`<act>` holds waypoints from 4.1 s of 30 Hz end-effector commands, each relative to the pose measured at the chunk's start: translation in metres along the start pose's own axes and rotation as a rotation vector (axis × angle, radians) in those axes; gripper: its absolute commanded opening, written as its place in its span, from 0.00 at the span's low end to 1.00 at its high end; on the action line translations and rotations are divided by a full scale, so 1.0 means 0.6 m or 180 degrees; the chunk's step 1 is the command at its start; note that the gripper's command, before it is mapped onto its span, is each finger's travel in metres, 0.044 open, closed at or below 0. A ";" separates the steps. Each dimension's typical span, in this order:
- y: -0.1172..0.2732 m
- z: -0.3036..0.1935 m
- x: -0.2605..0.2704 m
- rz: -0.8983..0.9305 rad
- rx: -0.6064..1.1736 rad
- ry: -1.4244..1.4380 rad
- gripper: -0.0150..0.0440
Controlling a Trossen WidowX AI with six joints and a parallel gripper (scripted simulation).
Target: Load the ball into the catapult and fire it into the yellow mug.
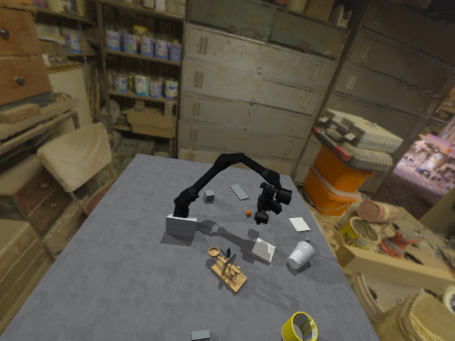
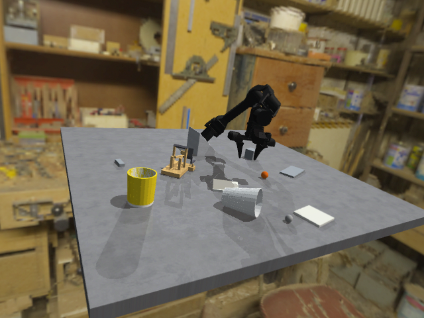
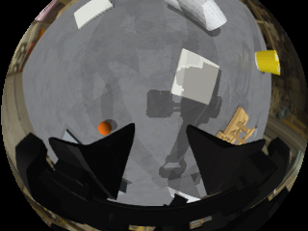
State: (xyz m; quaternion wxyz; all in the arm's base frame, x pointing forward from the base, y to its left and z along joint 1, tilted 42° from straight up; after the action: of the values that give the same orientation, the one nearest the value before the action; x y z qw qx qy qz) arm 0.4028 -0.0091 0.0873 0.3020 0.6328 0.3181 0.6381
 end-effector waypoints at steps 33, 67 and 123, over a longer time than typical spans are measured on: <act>-0.110 -0.042 0.206 0.0247 0.0049 0.1028 0.76; -0.066 -0.034 0.199 0.0227 0.0049 0.1027 0.25; -0.002 -0.258 -0.305 0.0402 0.1005 -0.1169 0.25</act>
State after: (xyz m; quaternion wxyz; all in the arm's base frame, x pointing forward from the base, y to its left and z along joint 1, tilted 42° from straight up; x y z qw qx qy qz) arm 0.2659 -0.1502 -0.0162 0.2245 0.7825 0.3185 0.4856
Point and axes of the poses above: the point midway between the two fingers, 35 mm back from their tips, its own y axis back along the fingers, its own x axis across the jaws, z = x × y, the point moved 2 cm from there along y, back along the fingers, and after that the axes turned 12 degrees about y, right-handed, at the moved point
